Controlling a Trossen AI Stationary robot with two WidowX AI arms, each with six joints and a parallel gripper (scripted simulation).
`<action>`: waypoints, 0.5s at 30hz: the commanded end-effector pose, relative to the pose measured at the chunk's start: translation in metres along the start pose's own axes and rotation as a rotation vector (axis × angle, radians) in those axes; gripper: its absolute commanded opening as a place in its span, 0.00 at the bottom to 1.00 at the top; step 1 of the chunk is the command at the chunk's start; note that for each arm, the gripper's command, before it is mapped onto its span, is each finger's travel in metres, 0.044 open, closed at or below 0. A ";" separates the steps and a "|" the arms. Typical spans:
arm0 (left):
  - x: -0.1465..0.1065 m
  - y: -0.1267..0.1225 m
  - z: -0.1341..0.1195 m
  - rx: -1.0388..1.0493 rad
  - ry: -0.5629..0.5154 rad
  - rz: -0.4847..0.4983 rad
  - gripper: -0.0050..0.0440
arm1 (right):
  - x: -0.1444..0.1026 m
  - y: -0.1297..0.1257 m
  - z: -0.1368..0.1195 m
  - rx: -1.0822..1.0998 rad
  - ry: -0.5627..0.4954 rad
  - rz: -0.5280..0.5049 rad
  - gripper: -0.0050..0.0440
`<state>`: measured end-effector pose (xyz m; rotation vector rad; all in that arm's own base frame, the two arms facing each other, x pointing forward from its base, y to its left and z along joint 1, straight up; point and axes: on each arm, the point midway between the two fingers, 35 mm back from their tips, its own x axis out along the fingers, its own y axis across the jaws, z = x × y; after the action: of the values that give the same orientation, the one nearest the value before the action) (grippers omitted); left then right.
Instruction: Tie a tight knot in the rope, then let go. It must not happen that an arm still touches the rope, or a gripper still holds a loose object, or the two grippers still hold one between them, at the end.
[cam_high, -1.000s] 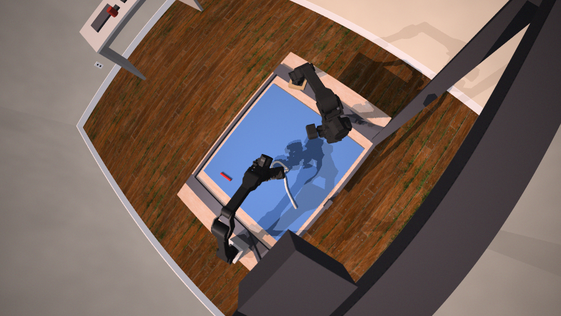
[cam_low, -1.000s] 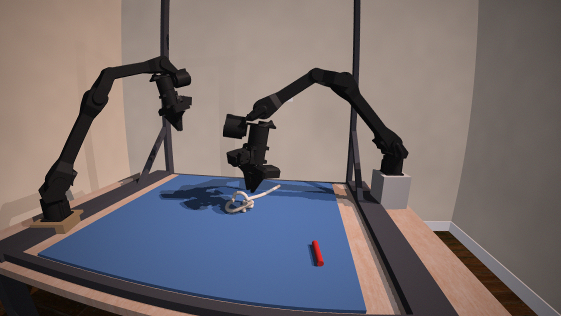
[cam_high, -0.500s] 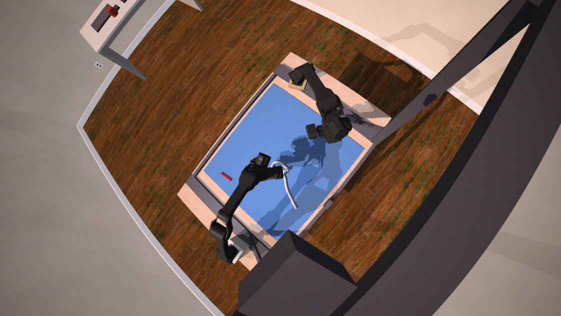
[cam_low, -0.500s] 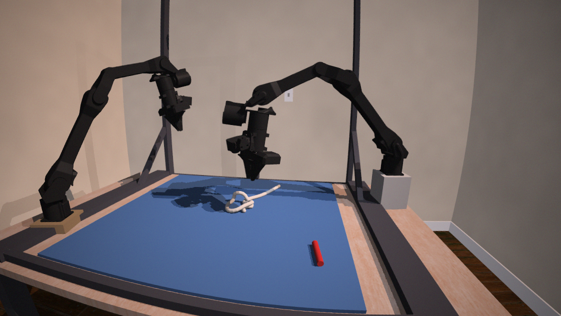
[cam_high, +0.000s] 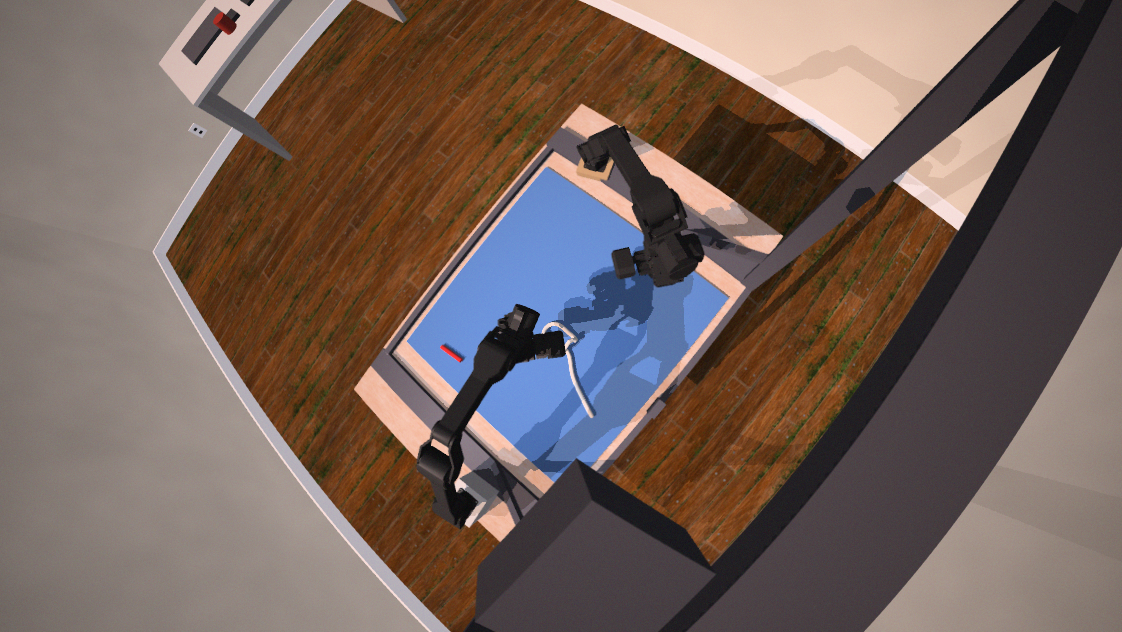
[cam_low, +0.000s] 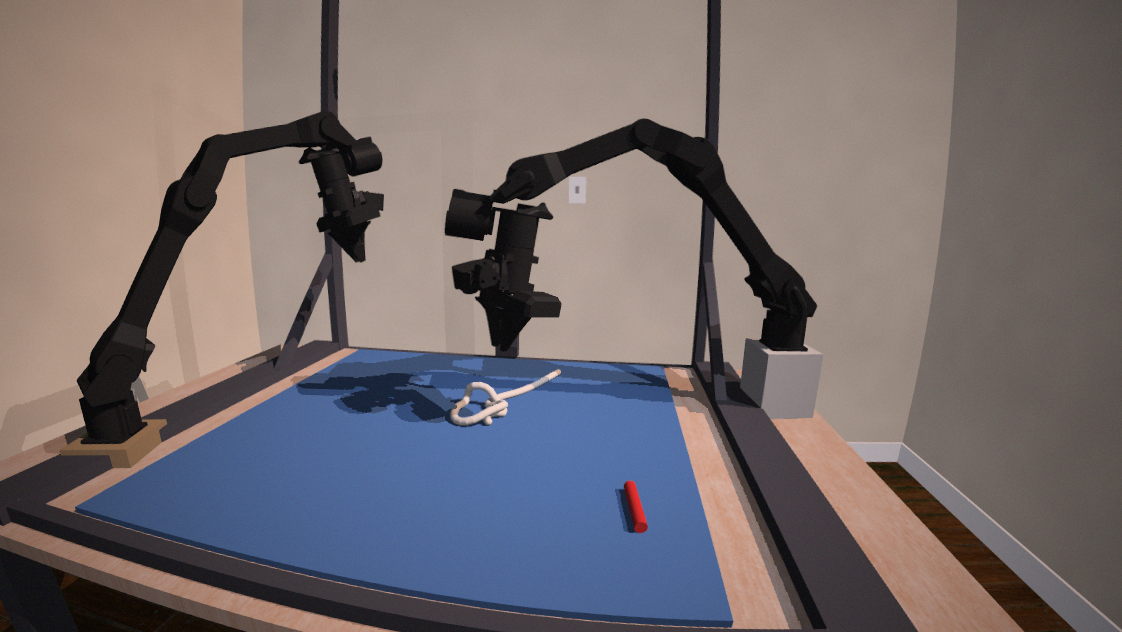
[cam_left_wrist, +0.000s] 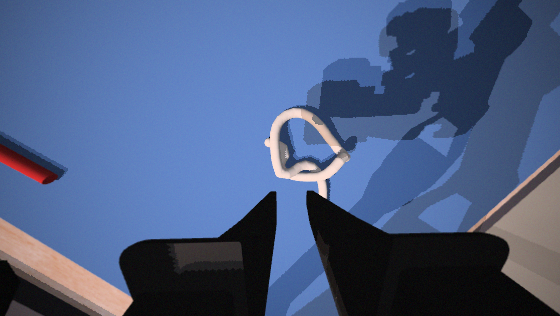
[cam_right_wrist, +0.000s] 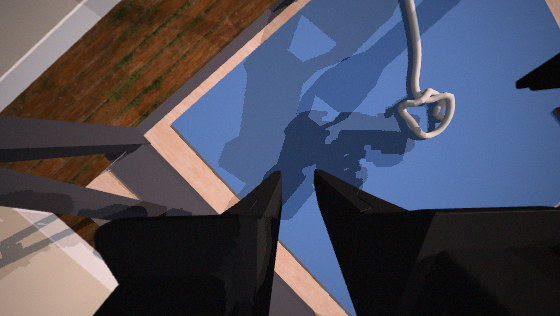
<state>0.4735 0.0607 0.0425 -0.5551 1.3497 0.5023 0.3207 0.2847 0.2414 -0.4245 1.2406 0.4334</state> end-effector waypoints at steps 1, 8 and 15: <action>-0.028 0.008 0.010 0.002 -0.037 -0.017 0.31 | -0.011 -0.002 0.001 0.007 -0.029 0.002 0.31; -0.056 0.062 0.008 0.002 0.017 0.029 0.31 | -0.011 -0.002 0.001 0.007 -0.029 0.002 0.31; -0.090 0.122 -0.005 -0.003 0.096 0.067 0.31 | -0.011 -0.002 0.001 0.007 -0.029 0.002 0.31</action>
<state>0.3953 0.1437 0.0970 -0.5523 1.4683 0.5519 0.3207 0.2847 0.2414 -0.4245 1.2406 0.4334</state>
